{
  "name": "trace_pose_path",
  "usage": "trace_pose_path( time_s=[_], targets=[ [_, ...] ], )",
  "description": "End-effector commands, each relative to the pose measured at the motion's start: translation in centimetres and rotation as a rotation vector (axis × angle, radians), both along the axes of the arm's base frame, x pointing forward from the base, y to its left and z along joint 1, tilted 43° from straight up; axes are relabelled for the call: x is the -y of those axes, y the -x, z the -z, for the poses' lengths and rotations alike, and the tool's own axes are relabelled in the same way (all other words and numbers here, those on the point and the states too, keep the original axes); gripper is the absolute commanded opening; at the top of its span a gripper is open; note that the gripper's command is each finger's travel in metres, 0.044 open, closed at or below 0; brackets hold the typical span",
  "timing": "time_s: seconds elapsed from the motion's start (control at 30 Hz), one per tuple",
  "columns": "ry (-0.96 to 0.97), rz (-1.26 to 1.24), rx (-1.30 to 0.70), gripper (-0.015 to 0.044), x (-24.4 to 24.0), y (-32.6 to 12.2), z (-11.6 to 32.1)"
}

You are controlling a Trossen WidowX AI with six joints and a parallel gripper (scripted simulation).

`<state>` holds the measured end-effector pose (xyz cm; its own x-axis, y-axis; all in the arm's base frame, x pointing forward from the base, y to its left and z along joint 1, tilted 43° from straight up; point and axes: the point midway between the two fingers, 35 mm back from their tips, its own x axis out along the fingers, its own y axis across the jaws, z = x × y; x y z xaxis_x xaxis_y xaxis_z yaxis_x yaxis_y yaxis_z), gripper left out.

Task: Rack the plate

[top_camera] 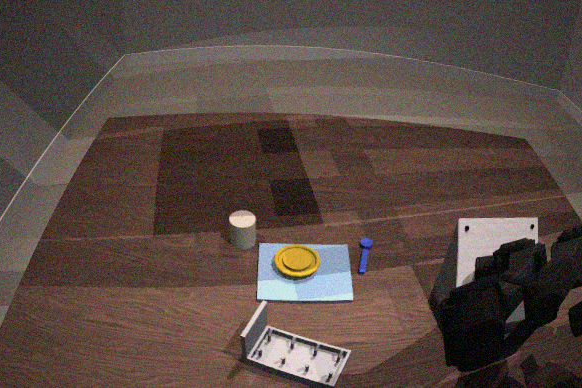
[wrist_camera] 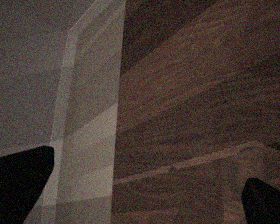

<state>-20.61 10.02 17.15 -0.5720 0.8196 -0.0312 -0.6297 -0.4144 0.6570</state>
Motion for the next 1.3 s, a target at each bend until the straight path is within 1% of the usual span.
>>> trace_pose_path(
  time_s=[0.0, 0.27, 0.7, 1.0, 1.27],
  targets=[
    [-0.001, -0.004, 0.004, 0.0400, 0.1, 0.1, 0.0],
    [-0.067, -0.191, 0.158, 0.0400, 3.5, 3.0, -0.1],
    [-0.218, -0.526, 0.419, 0.0400, 10.7, 6.7, 0.5],
    [-0.347, -0.760, 0.583, 0.0400, 16.3, 7.9, 1.3],
    [-0.475, -0.967, 0.717, 0.0400, 21.4, 7.8, 2.3]
  ],
)
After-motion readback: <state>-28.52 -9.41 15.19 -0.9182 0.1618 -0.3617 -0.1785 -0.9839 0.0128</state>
